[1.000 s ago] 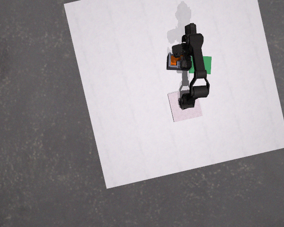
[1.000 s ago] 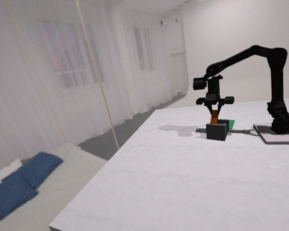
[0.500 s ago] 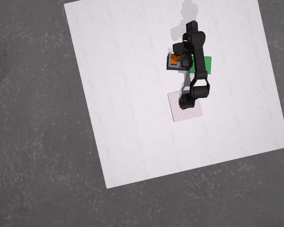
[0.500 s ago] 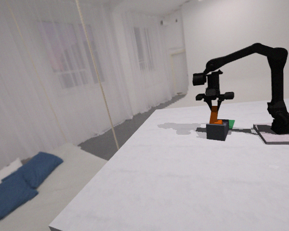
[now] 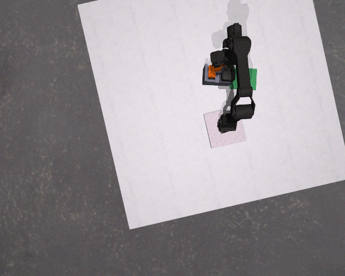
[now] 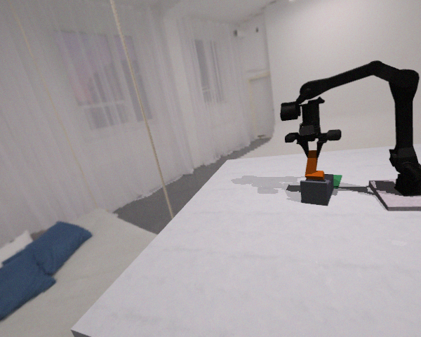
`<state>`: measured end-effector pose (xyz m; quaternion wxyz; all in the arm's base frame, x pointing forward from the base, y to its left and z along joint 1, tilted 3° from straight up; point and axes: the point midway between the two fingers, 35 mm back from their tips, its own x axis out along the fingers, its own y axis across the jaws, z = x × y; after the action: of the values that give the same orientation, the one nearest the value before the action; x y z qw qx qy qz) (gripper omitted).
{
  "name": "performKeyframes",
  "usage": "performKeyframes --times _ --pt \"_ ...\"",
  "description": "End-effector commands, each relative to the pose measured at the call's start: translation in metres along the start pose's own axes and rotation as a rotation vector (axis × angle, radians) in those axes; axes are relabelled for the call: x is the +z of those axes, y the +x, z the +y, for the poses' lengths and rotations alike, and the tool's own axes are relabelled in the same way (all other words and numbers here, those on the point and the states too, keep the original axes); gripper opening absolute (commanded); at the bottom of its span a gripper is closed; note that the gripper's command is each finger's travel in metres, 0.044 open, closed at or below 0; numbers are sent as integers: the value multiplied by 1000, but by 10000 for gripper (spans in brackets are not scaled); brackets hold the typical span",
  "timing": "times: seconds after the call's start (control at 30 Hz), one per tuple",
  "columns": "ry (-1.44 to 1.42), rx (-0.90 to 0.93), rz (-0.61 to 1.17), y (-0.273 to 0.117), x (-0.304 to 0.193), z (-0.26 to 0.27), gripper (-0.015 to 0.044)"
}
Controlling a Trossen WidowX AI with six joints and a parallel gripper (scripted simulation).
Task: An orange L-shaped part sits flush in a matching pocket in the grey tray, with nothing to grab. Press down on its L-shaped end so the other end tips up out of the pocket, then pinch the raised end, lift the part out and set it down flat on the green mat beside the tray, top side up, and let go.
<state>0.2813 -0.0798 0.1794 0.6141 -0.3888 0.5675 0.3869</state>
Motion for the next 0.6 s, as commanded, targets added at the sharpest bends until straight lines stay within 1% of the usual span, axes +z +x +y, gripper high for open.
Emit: performKeyframes --times 0.0,0.17,0.57 --pt "-4 2 -4 -2 0 0 0" --pt "-4 2 -3 -1 -14 1 0" --pt "-4 3 3 0 -68 4 0"
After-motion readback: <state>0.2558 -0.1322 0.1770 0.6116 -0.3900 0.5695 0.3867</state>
